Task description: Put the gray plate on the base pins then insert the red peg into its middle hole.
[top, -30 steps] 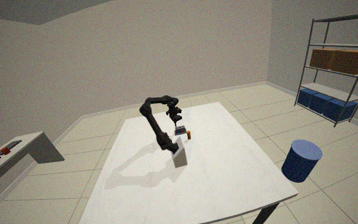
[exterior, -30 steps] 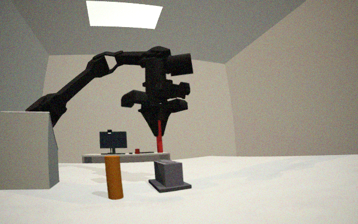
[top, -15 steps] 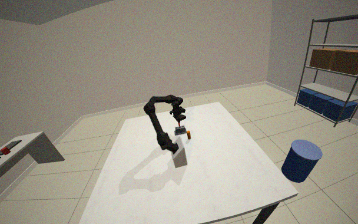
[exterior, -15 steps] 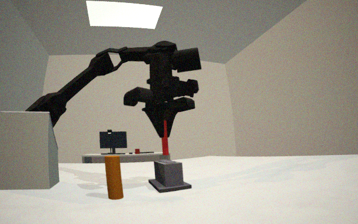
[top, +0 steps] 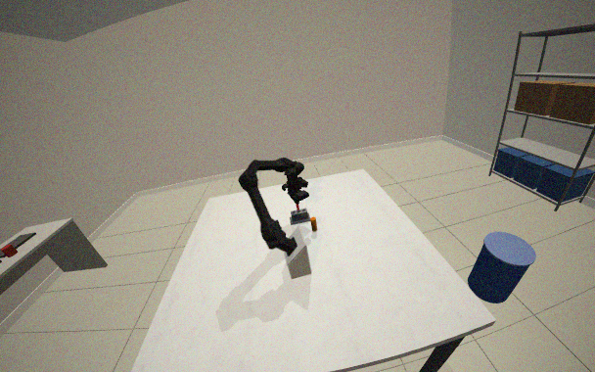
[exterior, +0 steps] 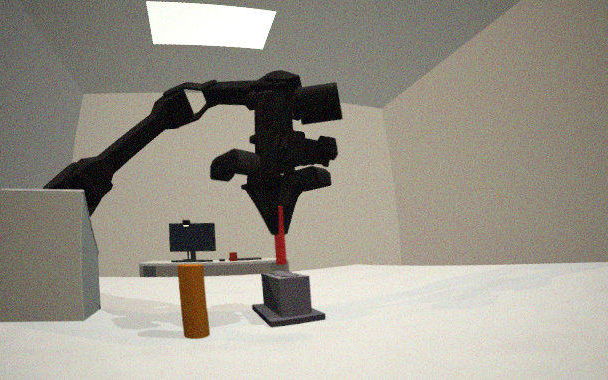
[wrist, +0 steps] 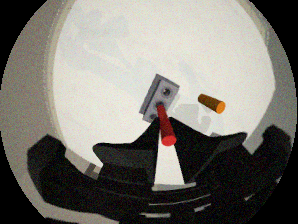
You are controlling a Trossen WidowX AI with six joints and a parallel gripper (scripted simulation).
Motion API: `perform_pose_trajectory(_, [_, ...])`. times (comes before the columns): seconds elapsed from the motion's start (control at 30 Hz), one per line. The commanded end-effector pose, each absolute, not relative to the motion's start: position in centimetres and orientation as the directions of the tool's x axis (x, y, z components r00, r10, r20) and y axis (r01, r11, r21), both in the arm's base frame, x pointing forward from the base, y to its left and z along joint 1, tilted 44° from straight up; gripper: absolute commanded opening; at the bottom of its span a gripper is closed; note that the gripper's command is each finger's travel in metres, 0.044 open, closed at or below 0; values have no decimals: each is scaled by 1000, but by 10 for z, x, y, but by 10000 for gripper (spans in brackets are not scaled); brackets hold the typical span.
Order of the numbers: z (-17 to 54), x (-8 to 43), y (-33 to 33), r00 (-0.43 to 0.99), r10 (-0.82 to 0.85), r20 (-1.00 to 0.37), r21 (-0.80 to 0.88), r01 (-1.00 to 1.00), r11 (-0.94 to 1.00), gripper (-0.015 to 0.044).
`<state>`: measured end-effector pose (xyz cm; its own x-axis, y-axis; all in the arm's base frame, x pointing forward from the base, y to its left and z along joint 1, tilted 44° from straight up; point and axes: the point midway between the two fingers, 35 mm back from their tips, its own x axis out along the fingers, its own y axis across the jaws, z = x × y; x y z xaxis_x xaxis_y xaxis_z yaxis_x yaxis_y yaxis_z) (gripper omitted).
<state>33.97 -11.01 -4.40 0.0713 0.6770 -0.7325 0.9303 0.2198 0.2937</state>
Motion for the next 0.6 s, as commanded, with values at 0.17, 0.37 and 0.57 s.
perform_pose_trajectory(0.17, [-45, 341, -112, 70, 676, -733, 291, 931, 220, 0])
perform_pose_trajectory(0.37, [-45, 341, -112, 70, 676, -733, 291, 931, 220, 0])
perform_pose_trajectory(0.57, [-45, 341, -112, 70, 676, -733, 291, 931, 220, 0])
